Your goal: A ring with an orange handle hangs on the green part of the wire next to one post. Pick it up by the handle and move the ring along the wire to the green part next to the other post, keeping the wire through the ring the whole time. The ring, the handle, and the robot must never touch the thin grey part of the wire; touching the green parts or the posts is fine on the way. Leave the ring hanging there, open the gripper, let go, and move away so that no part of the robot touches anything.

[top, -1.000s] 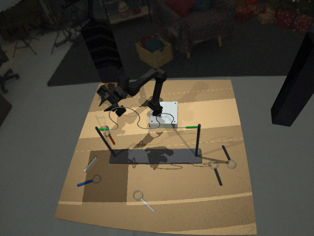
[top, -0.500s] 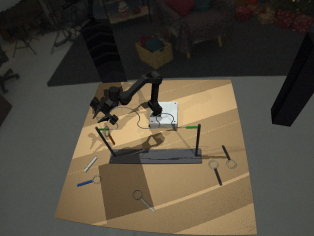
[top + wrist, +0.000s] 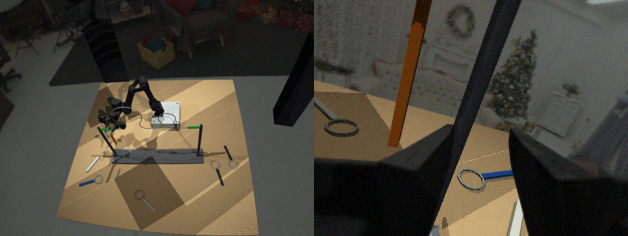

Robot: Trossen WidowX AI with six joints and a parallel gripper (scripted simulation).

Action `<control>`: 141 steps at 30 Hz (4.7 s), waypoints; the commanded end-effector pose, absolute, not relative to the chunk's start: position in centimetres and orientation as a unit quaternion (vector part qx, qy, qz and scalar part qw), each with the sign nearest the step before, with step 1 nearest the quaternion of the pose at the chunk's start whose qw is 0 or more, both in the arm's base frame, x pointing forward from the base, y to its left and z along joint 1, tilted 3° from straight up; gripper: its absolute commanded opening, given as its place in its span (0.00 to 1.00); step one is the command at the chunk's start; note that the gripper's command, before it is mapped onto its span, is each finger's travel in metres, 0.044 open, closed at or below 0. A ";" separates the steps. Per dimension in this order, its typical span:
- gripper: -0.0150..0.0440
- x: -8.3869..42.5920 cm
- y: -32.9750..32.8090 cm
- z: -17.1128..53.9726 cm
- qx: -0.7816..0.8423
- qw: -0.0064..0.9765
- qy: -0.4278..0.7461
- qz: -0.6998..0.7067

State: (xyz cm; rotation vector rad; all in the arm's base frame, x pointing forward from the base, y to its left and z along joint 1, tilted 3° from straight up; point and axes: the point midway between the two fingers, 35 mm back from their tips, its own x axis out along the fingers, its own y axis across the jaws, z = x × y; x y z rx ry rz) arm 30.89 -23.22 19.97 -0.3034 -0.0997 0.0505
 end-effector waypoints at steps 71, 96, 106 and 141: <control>0.53 37.2 -17.2 16.8 -0.007 0.993 -0.038 0.116; 0.53 37.9 -16.9 16.9 -0.007 0.993 -0.038 0.116; 0.19 37.9 -16.8 16.9 -0.006 0.992 -0.038 0.119; 0.00 37.7 -16.7 19.0 -0.007 0.992 -0.038 0.117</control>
